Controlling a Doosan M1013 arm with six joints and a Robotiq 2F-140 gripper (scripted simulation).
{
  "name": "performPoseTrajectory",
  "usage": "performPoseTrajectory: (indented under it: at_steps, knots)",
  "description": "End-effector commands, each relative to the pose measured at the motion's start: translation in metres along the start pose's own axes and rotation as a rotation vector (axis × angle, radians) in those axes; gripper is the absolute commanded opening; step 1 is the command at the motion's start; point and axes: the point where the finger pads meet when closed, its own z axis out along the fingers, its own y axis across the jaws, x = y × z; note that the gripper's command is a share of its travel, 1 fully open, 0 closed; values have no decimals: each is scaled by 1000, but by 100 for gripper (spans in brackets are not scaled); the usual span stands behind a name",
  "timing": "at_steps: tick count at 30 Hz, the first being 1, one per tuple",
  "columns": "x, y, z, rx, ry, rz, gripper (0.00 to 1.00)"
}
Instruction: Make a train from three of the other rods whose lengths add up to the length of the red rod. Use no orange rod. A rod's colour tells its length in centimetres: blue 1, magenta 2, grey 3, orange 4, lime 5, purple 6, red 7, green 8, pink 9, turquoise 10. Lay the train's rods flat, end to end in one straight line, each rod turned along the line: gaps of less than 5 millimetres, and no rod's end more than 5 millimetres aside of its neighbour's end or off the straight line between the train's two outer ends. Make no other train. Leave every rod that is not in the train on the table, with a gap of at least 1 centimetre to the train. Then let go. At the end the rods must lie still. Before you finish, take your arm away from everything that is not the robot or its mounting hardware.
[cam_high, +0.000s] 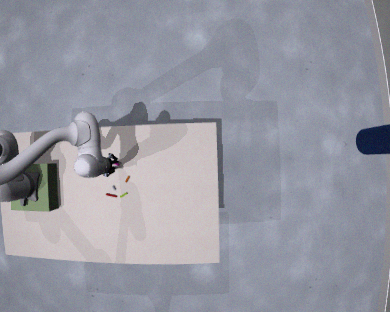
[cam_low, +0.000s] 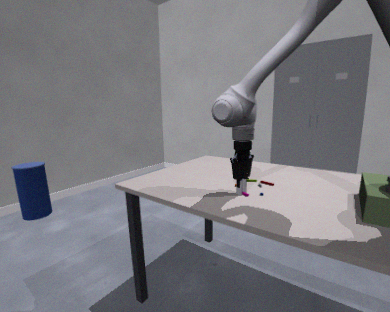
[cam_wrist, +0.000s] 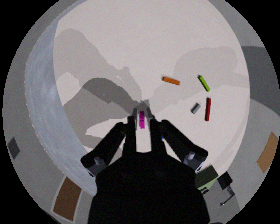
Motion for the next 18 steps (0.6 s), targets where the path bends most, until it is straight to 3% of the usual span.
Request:
performPoseTrajectory:
  at_steps: [1,6,11,13,18]
  knots:
    - [0,0,-2,0,0,0,15]
    - [0,0,-14,0,0,0,15]
    - [0,0,-38,0,0,0,15]
    - [0,0,-38,0,0,0,15]
    - [0,0,-65,0,0,0,15]
